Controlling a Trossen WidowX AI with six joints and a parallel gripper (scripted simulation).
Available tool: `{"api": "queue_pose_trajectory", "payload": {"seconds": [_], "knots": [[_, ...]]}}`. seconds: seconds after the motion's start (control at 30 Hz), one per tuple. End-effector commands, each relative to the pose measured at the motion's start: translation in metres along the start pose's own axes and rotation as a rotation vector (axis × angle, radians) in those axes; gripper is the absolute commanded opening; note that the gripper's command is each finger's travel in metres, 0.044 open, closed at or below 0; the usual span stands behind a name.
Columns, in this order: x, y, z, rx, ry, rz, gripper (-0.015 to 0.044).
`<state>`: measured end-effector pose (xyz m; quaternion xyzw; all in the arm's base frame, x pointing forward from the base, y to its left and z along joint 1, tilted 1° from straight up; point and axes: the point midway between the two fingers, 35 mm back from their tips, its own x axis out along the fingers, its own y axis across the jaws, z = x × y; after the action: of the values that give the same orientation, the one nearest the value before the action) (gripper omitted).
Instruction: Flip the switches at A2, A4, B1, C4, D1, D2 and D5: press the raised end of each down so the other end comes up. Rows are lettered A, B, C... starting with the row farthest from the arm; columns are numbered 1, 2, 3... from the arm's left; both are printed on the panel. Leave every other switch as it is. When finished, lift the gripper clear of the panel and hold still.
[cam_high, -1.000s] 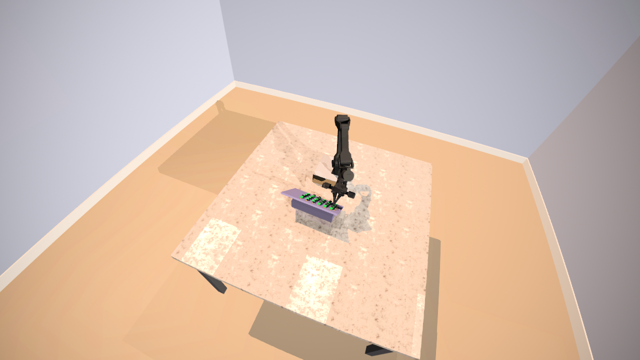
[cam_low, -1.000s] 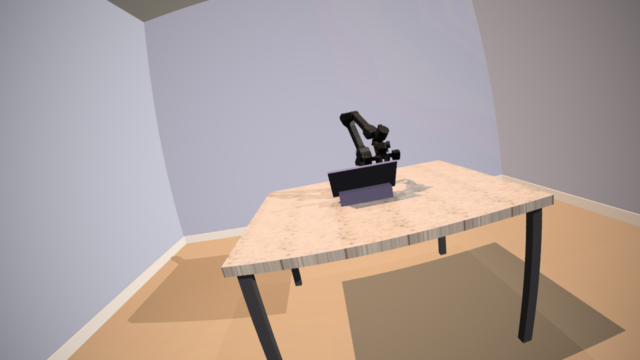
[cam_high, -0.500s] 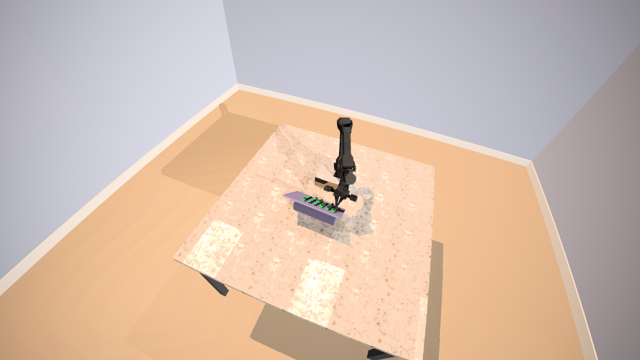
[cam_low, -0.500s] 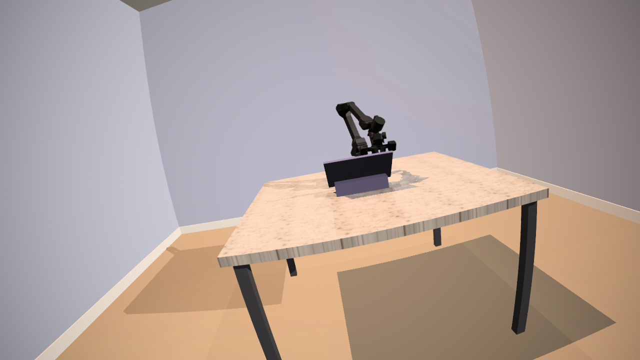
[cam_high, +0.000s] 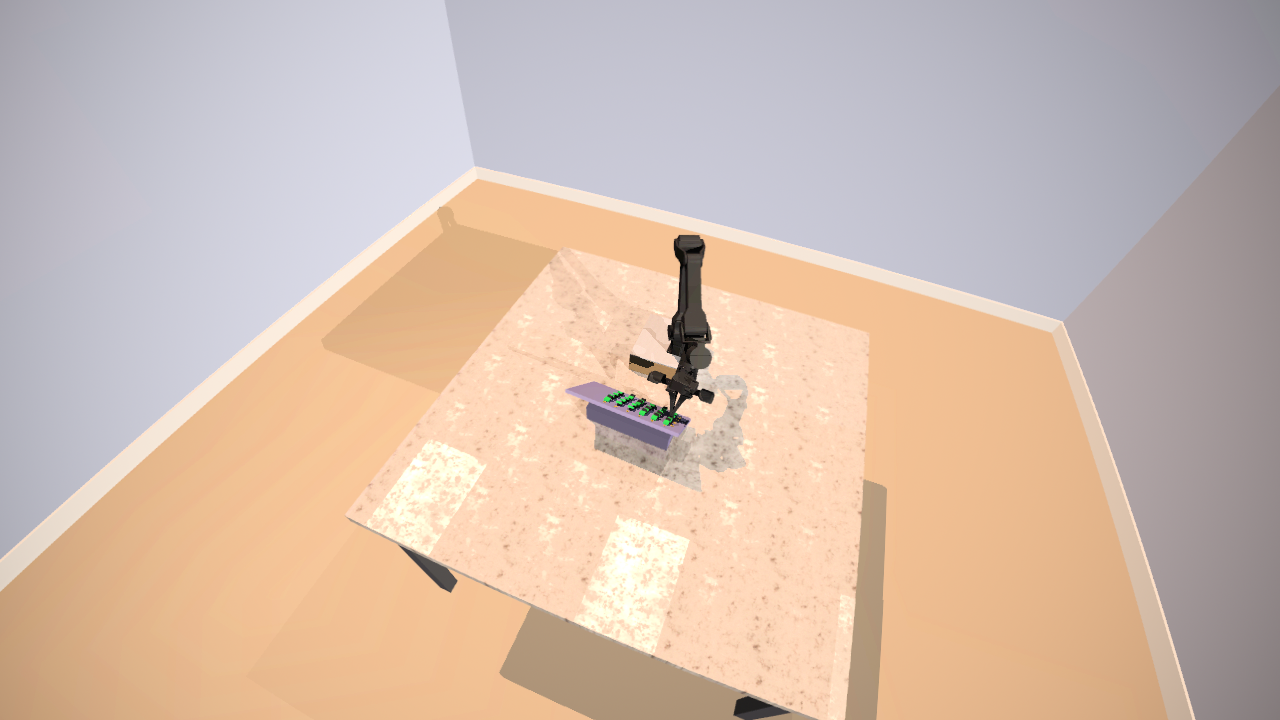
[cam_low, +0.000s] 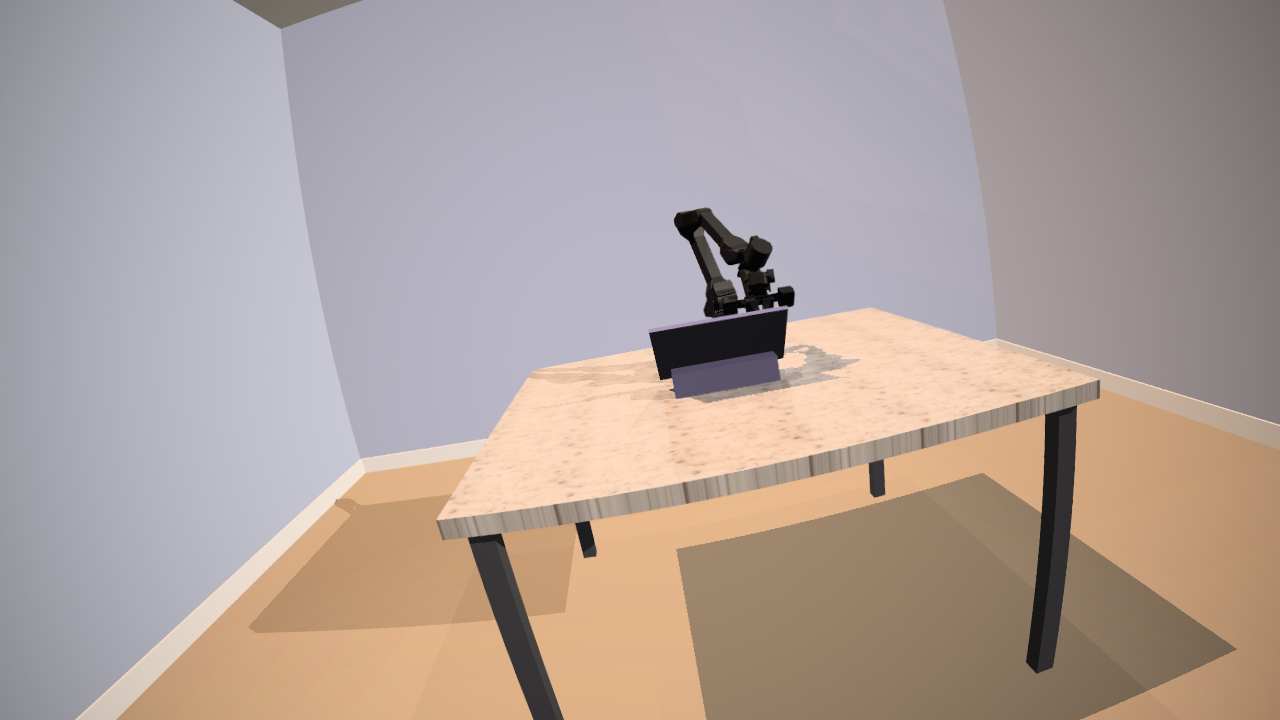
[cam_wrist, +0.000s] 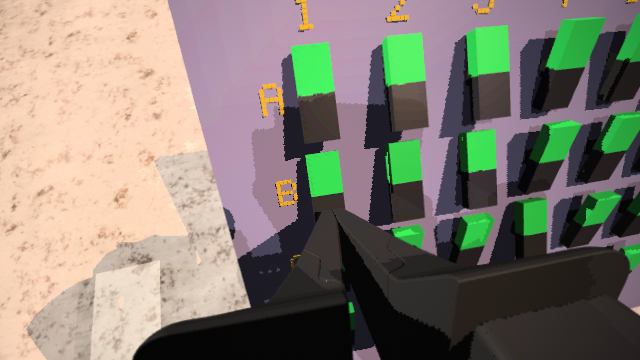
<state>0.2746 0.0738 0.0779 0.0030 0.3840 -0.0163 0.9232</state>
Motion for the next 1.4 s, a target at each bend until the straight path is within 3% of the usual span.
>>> {"api": "queue_pose_trajectory", "payload": {"seconds": [0.0,0.97,1.2,1.37], "knots": [[0.001,0.001,0.0,-0.003,-0.001,0.003,0.0],[0.005,0.001,0.0,-0.003,-0.001,0.003,0.0],[-0.053,0.001,0.003,-0.002,0.026,0.003,0.0],[-0.06,0.0,0.002,-0.002,0.028,0.004,0.0]]}}
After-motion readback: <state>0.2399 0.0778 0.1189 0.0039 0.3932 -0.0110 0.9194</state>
